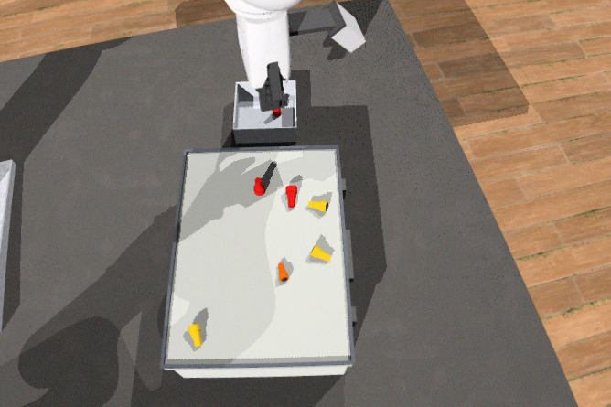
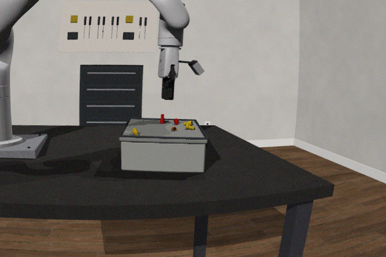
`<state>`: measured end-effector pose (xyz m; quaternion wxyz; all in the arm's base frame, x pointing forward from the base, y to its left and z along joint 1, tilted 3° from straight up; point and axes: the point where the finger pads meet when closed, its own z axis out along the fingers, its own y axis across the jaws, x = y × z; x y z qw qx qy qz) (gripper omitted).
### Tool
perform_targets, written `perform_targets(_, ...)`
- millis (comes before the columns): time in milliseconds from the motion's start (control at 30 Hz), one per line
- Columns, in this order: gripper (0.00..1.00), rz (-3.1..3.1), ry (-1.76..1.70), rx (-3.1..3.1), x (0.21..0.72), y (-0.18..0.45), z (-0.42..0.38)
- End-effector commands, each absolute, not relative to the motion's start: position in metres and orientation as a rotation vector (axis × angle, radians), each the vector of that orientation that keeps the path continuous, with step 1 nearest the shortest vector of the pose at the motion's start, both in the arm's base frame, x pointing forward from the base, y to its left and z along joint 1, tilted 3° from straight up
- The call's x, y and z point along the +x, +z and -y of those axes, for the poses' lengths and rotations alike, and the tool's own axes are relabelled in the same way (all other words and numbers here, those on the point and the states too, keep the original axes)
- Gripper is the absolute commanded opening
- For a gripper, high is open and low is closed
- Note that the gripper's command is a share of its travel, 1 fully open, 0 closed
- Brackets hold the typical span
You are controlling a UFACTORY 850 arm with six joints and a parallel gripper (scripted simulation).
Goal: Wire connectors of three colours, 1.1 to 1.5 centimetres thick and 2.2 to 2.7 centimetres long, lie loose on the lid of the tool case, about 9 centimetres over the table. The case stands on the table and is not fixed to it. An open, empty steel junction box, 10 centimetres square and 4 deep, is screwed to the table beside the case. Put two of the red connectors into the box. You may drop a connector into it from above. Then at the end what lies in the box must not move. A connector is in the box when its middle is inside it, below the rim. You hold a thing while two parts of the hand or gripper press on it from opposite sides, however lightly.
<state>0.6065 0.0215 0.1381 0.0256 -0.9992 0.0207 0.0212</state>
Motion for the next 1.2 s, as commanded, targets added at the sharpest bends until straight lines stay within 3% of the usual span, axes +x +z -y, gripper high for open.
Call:
perform_targets(0,0.30,-0.360,0.059,-3.079,0.590,0.135,0.027)
perform_targets(200,0.30,-0.701,0.067,-3.024,0.562,0.130,0.077)
perform_targets(1167,0.30,-0.708,0.067,-3.023,0.561,0.090,0.076)
